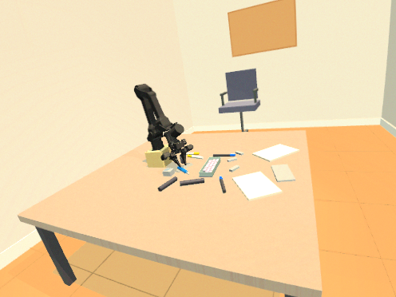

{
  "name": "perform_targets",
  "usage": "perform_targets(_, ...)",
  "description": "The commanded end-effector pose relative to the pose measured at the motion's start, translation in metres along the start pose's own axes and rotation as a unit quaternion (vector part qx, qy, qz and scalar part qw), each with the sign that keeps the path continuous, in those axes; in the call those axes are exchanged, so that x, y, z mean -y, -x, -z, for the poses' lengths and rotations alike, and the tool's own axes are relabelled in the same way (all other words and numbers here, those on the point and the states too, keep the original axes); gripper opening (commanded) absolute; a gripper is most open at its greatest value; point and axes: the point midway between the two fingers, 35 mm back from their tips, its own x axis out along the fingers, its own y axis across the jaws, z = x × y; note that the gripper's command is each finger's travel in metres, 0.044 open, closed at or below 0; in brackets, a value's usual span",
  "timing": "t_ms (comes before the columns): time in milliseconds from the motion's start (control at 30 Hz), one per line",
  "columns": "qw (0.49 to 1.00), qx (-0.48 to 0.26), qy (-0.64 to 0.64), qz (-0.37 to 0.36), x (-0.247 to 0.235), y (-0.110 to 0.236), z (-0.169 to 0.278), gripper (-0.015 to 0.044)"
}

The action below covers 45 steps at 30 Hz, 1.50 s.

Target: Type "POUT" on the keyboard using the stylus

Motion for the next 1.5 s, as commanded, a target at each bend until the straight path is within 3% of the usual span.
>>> perform_targets(0,1.000,-0.003,0.002,0.000,0.000,-0.003,0.004,0.0150)
perform_targets(1133,1.000,-0.003,0.002,0.000,0.001,-0.024,0.017,0.0150)
perform_targets(1300,1.000,-0.002,0.000,0.001,0.001,-0.023,0.016,0.0019)
perform_targets(1467,1.000,-0.002,0.000,0.001,0.001,-0.023,0.016,0.0000)
